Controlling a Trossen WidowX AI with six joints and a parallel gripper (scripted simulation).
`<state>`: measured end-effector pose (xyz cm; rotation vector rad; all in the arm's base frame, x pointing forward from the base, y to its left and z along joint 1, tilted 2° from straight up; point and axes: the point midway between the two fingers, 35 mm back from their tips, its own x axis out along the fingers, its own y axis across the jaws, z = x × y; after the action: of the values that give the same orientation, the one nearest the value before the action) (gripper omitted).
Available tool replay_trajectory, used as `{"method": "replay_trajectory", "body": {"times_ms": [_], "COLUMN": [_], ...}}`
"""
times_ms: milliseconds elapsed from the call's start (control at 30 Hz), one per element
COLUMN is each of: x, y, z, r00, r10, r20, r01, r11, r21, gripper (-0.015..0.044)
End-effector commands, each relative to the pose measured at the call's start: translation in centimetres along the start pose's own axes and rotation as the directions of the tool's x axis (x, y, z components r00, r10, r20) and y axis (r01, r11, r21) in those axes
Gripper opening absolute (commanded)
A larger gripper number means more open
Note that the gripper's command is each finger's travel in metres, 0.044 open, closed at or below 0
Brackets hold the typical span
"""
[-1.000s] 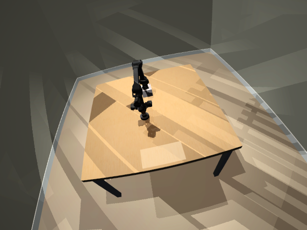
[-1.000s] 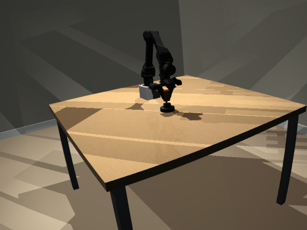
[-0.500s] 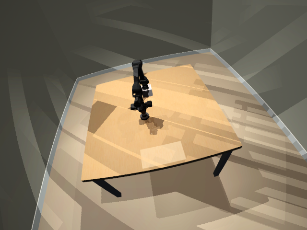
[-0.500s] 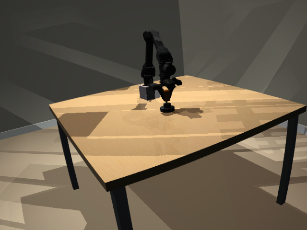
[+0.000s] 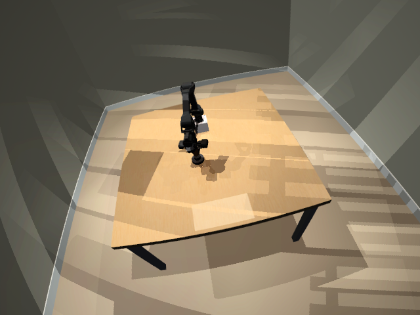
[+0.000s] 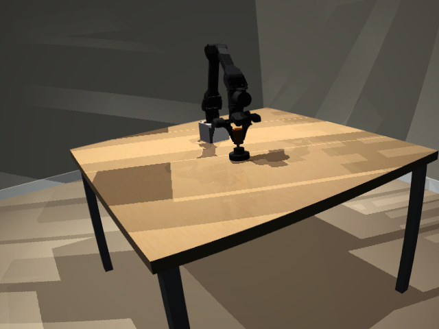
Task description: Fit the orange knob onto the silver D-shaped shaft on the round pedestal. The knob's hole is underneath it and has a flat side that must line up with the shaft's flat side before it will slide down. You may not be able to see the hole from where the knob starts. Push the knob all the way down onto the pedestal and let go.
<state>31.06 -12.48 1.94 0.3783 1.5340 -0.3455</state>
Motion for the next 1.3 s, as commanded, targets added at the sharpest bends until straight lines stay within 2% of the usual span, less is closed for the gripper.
{"method": "replay_trajectory", "body": {"times_ms": [0, 967, 1267], "x": [0.12, -0.18, -0.04], "y": [-0.07, -0.02, -0.01], "z": [0.01, 0.09, 0.13], "r00": [1.0, 1.0, 1.0], "r10": [-0.004, -0.004, -0.004], "r20": [0.003, 0.003, 0.003], "r01": [0.004, 0.004, 0.003], "r11": [1.0, 1.0, 0.973], "r21": [0.023, 0.023, 0.23], "gripper": [0.0, 0.0, 0.0]}}
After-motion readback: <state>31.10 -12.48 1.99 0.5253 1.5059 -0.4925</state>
